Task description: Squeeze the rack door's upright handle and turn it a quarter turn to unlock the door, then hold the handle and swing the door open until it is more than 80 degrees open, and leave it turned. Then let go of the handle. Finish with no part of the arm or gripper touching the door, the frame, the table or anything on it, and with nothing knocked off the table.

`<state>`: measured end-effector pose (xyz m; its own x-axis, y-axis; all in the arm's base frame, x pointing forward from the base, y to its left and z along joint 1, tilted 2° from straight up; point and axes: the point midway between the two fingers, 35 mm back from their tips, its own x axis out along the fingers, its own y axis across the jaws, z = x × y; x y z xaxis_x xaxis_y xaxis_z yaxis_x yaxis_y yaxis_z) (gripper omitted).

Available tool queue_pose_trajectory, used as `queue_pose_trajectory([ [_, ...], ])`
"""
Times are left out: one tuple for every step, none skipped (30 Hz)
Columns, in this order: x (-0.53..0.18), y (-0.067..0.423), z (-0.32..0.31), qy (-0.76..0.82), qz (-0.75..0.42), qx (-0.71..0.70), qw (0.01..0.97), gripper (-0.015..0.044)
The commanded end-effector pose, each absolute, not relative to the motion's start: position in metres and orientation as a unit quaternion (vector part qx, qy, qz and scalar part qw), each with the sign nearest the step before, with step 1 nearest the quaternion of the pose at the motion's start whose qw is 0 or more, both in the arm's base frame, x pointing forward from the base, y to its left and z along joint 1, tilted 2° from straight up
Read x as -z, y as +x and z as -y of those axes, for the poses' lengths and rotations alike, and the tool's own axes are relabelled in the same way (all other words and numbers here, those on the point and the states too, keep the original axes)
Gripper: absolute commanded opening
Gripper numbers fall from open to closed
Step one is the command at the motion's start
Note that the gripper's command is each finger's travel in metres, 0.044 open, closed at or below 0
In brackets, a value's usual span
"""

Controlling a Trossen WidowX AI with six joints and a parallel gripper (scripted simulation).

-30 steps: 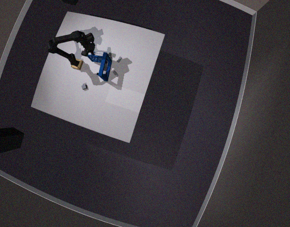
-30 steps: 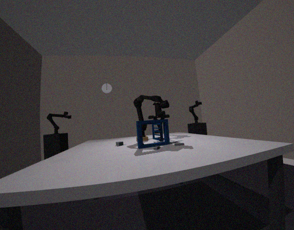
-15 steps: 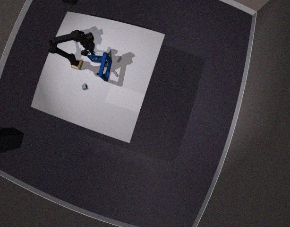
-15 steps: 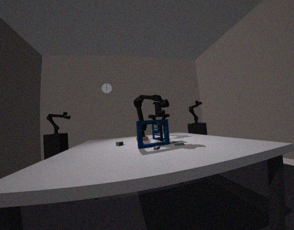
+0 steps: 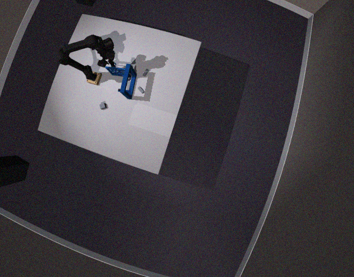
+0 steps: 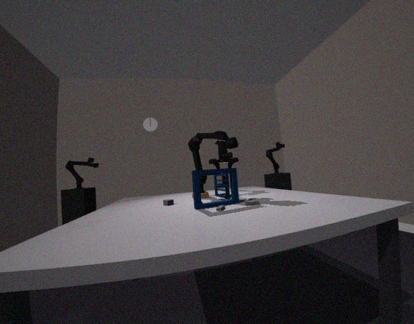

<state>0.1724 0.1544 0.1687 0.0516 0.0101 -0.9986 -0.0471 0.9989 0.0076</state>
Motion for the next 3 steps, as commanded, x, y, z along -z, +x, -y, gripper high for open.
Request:
queue_pose_trajectory([
  [-0.1745,0.1730,-0.1547,-0.011,-0.687,-0.018,0.727,0.0288],
  [-0.1756,0.1730,-0.1547,-0.011,-0.687,-0.018,0.727,0.0288],
  [-0.1768,0.1729,-0.1547,-0.011,-0.687,-0.018,0.727,0.0288],
])
